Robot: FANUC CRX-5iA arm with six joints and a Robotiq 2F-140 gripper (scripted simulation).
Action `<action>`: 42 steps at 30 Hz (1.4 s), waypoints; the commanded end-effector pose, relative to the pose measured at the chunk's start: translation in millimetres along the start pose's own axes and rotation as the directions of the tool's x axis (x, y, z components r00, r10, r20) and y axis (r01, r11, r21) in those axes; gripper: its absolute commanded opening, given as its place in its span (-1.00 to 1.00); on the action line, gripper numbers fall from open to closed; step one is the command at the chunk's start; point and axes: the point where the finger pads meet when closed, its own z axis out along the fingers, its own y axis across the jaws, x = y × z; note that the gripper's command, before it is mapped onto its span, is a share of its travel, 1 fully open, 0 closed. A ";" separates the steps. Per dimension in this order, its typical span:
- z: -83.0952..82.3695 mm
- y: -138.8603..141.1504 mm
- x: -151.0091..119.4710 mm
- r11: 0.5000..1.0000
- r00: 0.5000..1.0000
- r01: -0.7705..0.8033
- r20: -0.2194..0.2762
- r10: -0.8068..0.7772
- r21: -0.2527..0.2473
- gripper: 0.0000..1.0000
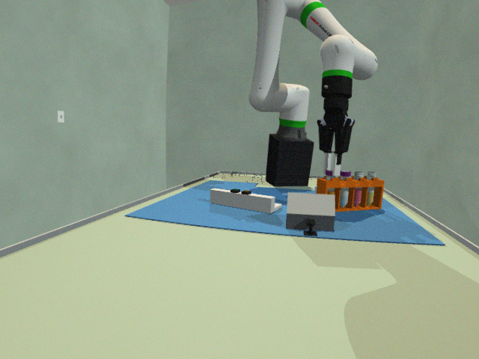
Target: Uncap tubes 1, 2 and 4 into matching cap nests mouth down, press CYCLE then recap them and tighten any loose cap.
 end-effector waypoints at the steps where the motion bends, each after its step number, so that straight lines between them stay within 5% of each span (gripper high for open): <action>1: -0.3 -0.3 1.0 0.981 0.981 0.192 0.040 -0.192 0.007 -1.00; 7: -0.3 -0.3 1.0 0.981 0.981 0.192 0.040 -0.192 0.007 -1.00; 8: -0.3 -0.3 1.0 0.981 0.981 0.192 0.040 -0.192 0.007 -0.31; 20: -0.3 -0.3 1.0 0.981 0.981 0.192 0.040 -0.192 0.007 -0.31; 23: -0.1 -0.3 1.0 0.998 0.998 -0.056 0.041 0.056 -0.003 -0.31; 28: -0.1 -0.3 1.0 0.975 0.974 -0.221 0.040 0.221 -0.010 -0.31; 35: -0.1 -0.3 1.0 0.849 0.848 -0.528 0.034 0.528 -0.022 -0.31; 37: -0.1 -0.3 1.0 0.849 0.848 -0.528 0.034 0.528 -0.022 -0.31; 42: -0.1 -0.3 0.9 0.660 0.660 -0.750 0.027 0.751 -0.032 -0.31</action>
